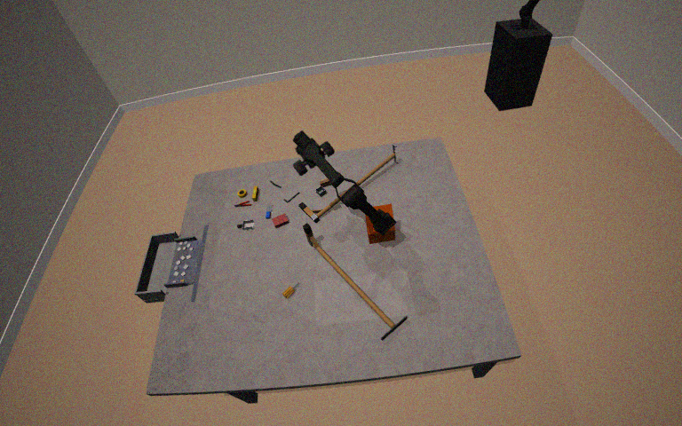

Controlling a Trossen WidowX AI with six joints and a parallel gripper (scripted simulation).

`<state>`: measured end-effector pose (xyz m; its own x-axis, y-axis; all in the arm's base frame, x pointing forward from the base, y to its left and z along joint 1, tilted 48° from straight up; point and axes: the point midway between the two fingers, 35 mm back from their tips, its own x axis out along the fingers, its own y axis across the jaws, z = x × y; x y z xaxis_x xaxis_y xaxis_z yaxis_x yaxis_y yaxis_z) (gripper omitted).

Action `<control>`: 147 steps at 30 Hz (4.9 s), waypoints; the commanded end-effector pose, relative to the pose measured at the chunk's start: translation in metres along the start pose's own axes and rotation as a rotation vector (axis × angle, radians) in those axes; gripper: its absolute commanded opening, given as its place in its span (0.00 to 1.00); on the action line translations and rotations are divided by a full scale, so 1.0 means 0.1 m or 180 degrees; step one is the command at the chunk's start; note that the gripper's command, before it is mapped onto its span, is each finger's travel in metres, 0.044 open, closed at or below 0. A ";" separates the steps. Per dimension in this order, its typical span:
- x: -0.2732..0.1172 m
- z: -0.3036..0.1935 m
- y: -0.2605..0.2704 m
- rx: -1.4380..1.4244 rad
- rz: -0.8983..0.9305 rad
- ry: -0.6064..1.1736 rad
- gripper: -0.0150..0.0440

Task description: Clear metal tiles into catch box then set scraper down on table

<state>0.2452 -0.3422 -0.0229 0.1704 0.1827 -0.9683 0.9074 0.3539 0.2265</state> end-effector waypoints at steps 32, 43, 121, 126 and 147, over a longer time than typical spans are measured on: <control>0.14 -0.91 0.96 -0.1698 0.0754 0.1062 0.25; 0.12 -1.22 1.22 -0.2156 0.1054 0.1349 0.25; 1.06 -1.92 1.52 -0.2550 0.1361 0.1580 0.25; 1.10 -1.86 1.48 -0.2550 0.1356 0.1575 0.25; 1.28 -1.63 1.30 -0.2550 0.1340 0.1561 0.25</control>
<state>0.3246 -0.1217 -0.0952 0.0843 0.7230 -0.6856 0.2559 0.6493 0.7162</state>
